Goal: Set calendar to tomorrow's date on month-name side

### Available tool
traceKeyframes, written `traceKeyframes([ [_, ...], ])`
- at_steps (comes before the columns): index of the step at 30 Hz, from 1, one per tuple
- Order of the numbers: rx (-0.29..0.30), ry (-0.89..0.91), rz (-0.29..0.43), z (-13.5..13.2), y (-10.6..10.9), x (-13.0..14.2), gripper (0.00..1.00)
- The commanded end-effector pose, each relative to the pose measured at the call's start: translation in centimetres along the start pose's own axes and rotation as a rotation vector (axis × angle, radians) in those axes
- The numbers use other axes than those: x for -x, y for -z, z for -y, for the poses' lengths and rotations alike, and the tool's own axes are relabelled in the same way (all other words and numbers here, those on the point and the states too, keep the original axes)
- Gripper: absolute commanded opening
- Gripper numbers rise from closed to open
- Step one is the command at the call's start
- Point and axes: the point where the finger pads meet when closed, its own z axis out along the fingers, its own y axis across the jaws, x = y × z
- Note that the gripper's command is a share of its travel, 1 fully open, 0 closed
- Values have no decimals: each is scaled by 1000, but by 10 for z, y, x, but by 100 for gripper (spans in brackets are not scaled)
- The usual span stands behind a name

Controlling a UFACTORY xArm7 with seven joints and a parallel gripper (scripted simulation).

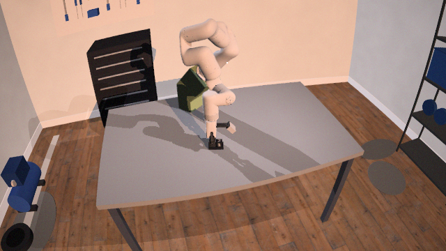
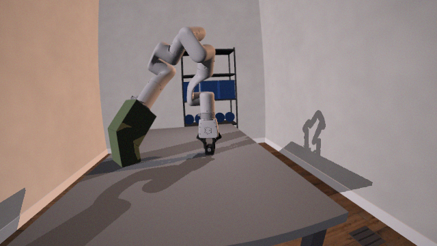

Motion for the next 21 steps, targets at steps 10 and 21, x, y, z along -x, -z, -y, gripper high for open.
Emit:
traceKeyframes([
  [10,1,0,1,-1,0,0,37],
  [21,1,0,1,-1,0,0,49],
])
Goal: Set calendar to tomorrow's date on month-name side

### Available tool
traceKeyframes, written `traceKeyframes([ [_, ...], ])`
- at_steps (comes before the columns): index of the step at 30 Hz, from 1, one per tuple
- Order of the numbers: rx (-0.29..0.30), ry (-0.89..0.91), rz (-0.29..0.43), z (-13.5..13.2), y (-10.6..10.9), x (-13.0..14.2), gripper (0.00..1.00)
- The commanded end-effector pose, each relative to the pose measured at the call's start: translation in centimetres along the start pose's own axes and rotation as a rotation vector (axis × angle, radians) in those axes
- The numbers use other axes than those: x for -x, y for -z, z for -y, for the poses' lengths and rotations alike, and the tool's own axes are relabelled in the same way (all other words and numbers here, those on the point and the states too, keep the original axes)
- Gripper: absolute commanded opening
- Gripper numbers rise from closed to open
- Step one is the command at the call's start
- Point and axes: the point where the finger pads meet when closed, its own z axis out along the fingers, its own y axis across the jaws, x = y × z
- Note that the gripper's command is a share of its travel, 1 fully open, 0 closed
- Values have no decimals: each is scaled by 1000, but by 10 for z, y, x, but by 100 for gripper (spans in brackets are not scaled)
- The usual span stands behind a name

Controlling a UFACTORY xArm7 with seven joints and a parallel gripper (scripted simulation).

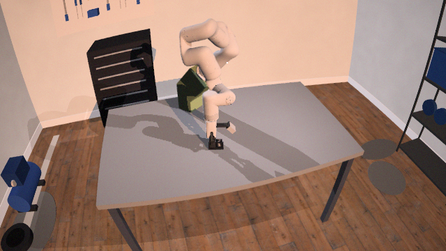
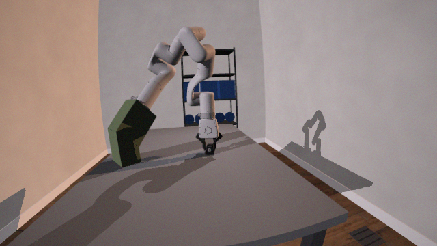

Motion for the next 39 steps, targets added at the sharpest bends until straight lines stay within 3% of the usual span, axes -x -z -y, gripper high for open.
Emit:
traceKeyframes([
  [1,1,0,1,-1,0,0,49],
  [11,1,0,1,-1,5,0,49],
  [17,1,0,1,-1,31,0,49],
  [19,1,0,1,-1,31,0,49],
  [29,1,0,1,0,81,0,49],
  [39,1,0,1,0,90,0,49],
])
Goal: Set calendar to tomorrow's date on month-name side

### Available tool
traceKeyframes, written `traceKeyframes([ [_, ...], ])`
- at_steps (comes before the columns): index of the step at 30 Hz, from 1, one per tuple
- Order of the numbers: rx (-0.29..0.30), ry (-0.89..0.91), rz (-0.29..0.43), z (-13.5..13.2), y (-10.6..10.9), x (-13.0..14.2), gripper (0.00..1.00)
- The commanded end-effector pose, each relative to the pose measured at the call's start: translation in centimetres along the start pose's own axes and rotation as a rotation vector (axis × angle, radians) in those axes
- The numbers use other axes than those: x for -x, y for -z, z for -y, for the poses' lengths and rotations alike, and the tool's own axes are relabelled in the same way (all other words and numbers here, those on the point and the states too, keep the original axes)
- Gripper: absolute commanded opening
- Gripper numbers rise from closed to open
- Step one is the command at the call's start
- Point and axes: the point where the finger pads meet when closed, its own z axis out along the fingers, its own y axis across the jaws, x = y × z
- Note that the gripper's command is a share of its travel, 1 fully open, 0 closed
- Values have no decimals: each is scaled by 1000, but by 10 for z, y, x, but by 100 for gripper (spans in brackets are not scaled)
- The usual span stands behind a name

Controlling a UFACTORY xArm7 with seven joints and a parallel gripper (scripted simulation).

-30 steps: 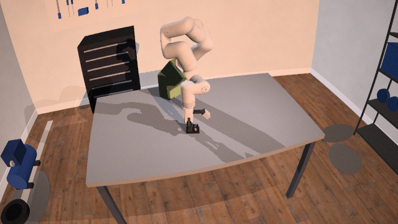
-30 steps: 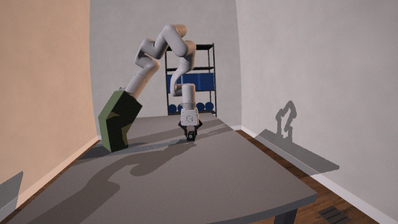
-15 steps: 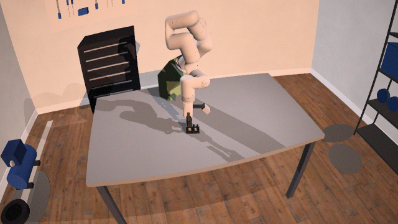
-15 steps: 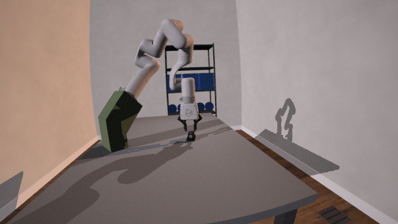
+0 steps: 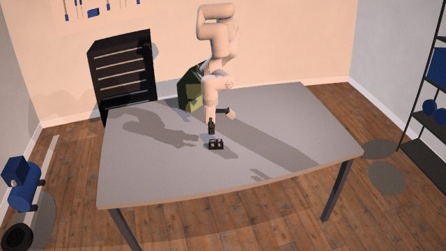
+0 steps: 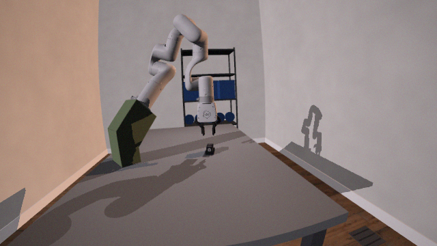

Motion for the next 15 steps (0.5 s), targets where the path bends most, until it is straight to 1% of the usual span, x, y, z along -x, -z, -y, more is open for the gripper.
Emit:
traceKeyframes([
  [1,-5,0,-3,-2,8,-1,49],
  [2,-5,0,-3,-2,8,-1,100],
  [15,-5,0,-3,-2,8,-1,100],
])
